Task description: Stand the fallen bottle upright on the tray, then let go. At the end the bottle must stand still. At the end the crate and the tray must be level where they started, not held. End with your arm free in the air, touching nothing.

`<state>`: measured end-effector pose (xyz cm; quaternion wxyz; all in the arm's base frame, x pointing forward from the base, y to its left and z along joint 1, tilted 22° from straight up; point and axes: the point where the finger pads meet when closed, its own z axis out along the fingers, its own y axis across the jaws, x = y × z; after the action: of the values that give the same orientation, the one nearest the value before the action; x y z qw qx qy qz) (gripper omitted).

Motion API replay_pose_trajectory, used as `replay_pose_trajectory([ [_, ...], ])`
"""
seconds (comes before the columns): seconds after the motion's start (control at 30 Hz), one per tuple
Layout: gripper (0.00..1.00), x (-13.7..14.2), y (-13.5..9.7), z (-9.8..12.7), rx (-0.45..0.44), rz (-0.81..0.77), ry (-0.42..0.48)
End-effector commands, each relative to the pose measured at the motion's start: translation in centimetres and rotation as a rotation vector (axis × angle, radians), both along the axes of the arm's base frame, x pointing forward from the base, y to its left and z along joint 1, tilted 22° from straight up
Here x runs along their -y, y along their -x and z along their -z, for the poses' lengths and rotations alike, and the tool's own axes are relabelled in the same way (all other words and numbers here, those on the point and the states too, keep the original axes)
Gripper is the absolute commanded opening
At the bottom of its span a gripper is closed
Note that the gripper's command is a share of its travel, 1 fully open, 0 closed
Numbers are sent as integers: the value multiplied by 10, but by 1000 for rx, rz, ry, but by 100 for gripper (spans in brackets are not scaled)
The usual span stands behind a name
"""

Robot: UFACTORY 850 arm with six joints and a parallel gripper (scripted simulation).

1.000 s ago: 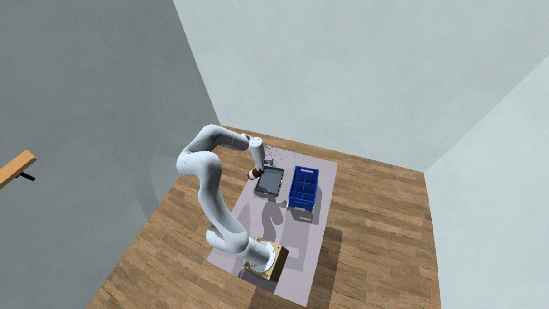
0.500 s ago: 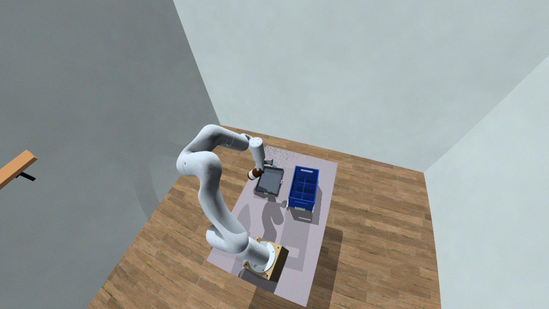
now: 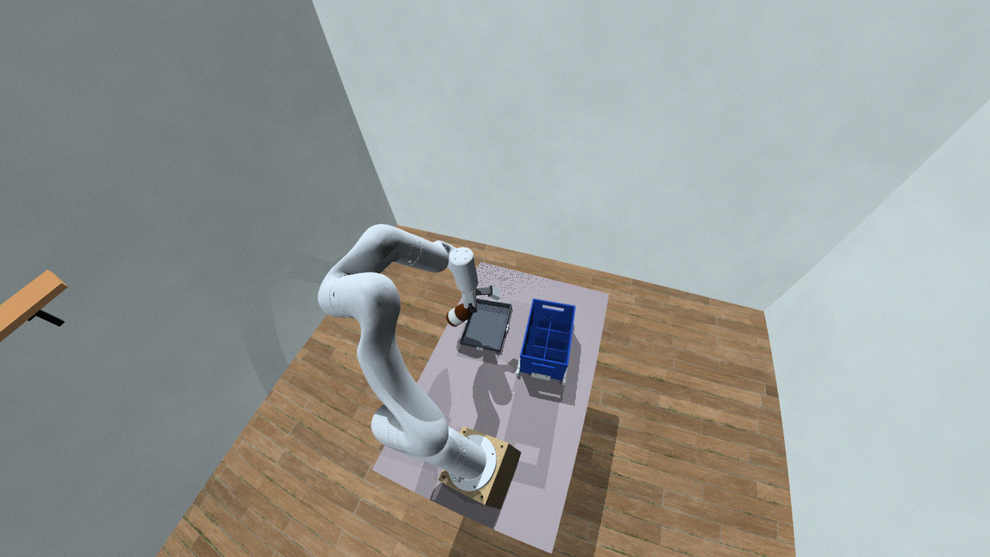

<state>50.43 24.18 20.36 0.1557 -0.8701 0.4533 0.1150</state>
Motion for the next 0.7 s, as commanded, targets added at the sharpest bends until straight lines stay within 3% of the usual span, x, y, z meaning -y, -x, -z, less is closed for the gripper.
replay_pose_trajectory([
  [0.0,0,0,-1,-1,13,-25,-4],
  [0.3,0,0,-1,-1,56,-132,-11],
  [0.67,0,0,-1,-1,62,-146,-11],
])
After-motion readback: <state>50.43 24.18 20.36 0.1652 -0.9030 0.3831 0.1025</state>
